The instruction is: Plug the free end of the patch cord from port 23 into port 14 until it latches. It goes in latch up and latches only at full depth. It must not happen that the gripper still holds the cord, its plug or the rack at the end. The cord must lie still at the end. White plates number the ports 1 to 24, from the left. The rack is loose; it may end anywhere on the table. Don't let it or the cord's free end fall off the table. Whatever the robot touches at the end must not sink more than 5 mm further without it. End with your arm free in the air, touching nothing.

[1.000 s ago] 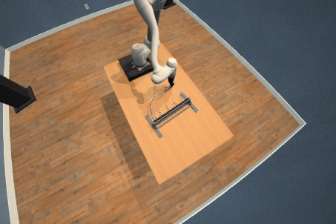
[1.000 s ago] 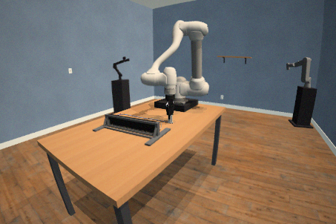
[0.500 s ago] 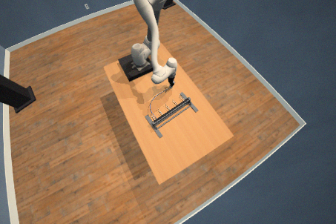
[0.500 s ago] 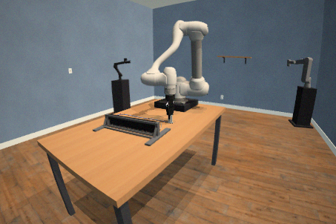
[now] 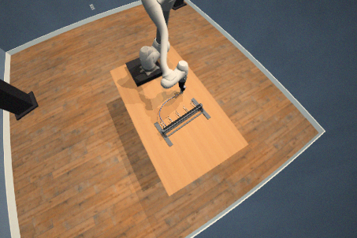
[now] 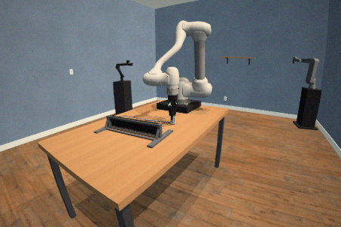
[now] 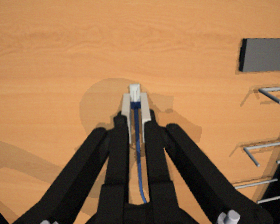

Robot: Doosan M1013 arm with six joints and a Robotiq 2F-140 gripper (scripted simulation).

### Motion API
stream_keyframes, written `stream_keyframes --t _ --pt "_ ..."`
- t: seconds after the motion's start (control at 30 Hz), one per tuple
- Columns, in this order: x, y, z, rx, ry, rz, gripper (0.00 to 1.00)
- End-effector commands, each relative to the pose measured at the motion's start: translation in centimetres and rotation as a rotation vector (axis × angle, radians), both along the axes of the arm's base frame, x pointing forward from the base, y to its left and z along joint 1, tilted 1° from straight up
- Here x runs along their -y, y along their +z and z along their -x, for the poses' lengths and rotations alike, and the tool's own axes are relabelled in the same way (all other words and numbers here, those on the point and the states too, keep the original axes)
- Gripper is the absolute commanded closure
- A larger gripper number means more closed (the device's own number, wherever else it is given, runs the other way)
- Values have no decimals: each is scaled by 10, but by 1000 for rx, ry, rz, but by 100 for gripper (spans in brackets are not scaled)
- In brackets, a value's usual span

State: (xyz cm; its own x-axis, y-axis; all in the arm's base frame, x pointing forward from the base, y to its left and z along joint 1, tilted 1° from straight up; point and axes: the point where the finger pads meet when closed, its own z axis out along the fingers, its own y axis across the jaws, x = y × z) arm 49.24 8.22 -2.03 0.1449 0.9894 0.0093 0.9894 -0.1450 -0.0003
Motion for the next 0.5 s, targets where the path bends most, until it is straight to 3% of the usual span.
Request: stream_keyframes --t 0.0,0.47 --pt "0 4 0 0 0 0 100" --pt "0 25 0 0 0 0 100"
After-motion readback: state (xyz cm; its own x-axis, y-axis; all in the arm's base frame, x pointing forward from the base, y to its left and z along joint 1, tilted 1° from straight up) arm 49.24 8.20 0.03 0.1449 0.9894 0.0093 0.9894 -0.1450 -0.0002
